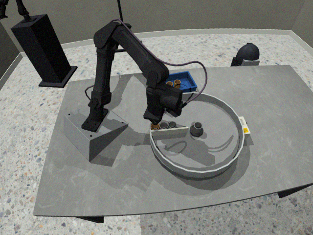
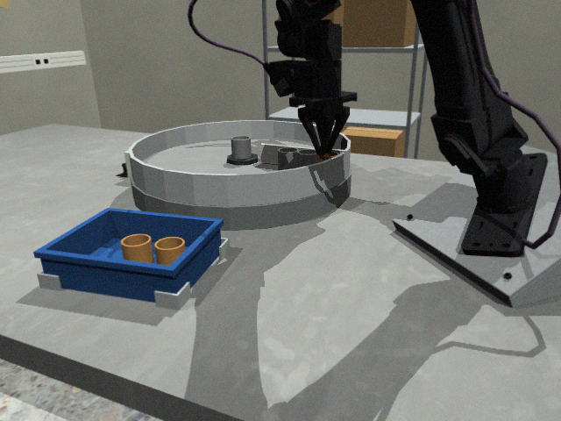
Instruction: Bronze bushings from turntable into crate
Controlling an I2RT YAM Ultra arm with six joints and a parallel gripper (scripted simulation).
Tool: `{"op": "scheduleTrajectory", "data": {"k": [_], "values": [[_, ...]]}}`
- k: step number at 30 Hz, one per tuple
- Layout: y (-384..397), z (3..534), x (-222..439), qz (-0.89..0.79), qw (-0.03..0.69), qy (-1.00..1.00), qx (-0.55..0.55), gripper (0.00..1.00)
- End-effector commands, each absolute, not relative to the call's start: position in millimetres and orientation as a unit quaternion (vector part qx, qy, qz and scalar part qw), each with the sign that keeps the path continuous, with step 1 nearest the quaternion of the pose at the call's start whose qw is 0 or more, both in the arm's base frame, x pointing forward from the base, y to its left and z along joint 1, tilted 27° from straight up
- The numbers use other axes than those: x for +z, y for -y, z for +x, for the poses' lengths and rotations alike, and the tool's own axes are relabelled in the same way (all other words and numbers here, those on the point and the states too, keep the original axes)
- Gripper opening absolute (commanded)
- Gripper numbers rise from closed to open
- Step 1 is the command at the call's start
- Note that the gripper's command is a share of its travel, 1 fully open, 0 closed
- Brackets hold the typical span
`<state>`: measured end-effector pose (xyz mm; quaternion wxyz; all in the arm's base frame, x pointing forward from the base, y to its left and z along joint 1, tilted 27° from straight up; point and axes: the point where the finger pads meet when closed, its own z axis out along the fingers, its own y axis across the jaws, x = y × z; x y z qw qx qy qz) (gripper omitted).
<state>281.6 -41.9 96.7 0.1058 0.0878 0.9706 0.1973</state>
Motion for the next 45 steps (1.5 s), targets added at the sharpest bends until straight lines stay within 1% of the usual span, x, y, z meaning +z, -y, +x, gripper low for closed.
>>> {"op": "scheduleTrajectory", "data": {"k": [1,45], "values": [[48.9,289.8,114.5,0.086,0.136,-0.969,0.186,0.15],[51.3,292.7,117.2,0.086,0.14,-0.969,0.184,0.15]]}}
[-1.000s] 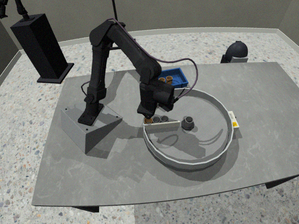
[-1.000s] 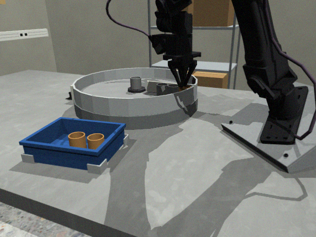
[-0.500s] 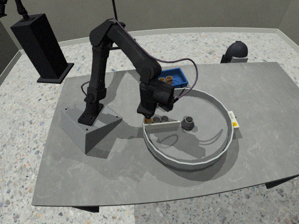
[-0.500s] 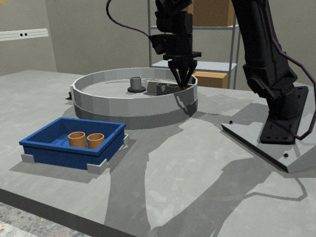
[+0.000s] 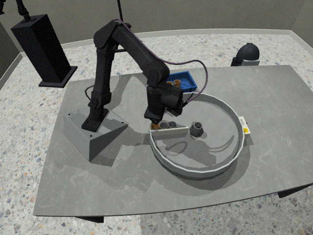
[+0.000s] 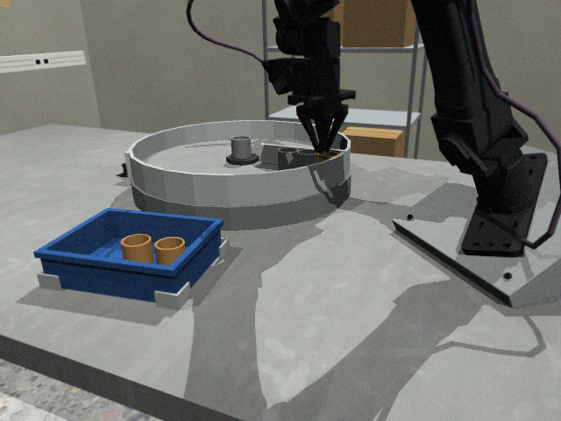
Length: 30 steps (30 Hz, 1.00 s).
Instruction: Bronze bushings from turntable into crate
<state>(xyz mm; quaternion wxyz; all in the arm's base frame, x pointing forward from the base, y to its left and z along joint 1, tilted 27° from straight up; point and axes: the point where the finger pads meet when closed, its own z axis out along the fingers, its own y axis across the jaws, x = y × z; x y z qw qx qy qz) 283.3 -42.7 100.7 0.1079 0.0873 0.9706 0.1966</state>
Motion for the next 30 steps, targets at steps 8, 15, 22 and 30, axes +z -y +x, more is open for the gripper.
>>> {"op": "scheduleTrajectory", "data": {"k": [8,15,22,30], "values": [[51,293,117,0.086,0.14,-0.969,0.184,0.15],[51,293,117,0.086,0.14,-0.969,0.184,0.15],[51,293,117,0.086,0.14,-0.969,0.184,0.15],[43,288,102,0.086,0.121,-0.97,0.191,0.15]]}}
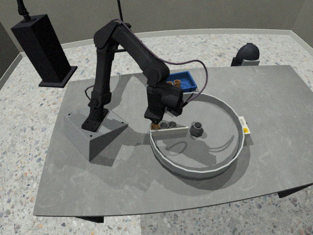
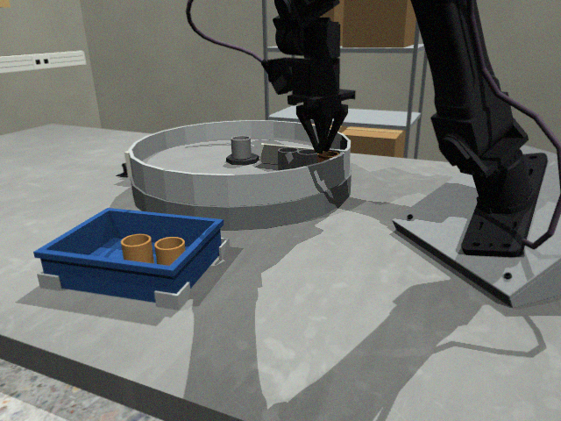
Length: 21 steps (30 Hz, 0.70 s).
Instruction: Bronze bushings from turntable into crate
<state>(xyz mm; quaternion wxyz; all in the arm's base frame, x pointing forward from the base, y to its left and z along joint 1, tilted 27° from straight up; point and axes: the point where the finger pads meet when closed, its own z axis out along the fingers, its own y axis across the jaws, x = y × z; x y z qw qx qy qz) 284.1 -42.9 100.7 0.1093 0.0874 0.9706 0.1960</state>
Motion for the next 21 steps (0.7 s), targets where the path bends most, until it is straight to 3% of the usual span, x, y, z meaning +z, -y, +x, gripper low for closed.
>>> {"op": "scheduleTrajectory", "data": {"k": [1,21], "values": [[41,285,97,0.087,0.114,-0.971,0.194,0.15],[40,293,86,0.089,0.121,-0.97,0.191,0.15]]}}
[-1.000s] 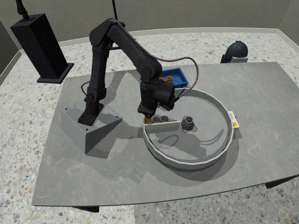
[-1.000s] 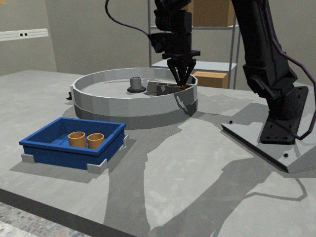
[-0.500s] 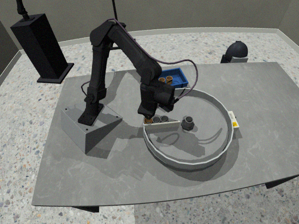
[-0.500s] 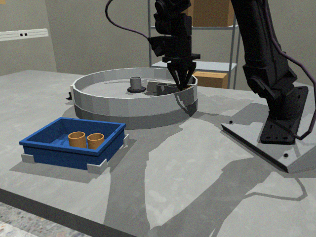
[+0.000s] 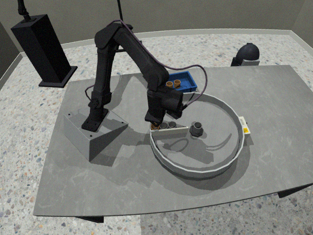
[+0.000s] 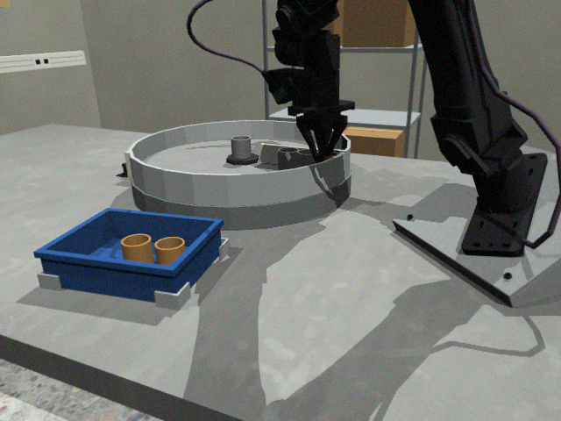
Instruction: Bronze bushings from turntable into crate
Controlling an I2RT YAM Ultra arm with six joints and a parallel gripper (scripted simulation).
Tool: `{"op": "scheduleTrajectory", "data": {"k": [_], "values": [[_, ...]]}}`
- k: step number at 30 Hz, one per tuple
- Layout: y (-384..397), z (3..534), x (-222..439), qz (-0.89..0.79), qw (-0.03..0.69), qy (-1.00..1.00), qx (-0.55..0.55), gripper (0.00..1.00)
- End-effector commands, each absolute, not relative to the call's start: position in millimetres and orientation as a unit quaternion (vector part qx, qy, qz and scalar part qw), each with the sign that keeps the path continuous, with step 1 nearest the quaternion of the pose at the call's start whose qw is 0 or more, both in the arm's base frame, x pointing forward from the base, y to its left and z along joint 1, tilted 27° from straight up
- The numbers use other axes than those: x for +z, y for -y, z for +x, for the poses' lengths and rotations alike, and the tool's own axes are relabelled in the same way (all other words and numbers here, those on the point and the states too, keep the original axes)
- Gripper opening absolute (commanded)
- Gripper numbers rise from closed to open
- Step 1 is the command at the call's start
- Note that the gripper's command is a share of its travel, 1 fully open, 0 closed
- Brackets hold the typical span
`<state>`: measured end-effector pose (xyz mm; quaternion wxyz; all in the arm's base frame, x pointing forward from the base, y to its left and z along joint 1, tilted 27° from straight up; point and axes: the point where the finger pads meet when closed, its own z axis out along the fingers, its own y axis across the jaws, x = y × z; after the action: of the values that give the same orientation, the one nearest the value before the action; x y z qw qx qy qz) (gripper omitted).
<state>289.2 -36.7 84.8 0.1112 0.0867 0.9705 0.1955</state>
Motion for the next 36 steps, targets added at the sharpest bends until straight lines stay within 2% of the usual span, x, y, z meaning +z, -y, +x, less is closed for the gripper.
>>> {"op": "scheduleTrajectory", "data": {"k": [1,36], "values": [[40,293,86,0.089,0.121,-0.97,0.191,0.15],[35,289,76,0.091,0.106,-0.97,0.197,0.15]]}}
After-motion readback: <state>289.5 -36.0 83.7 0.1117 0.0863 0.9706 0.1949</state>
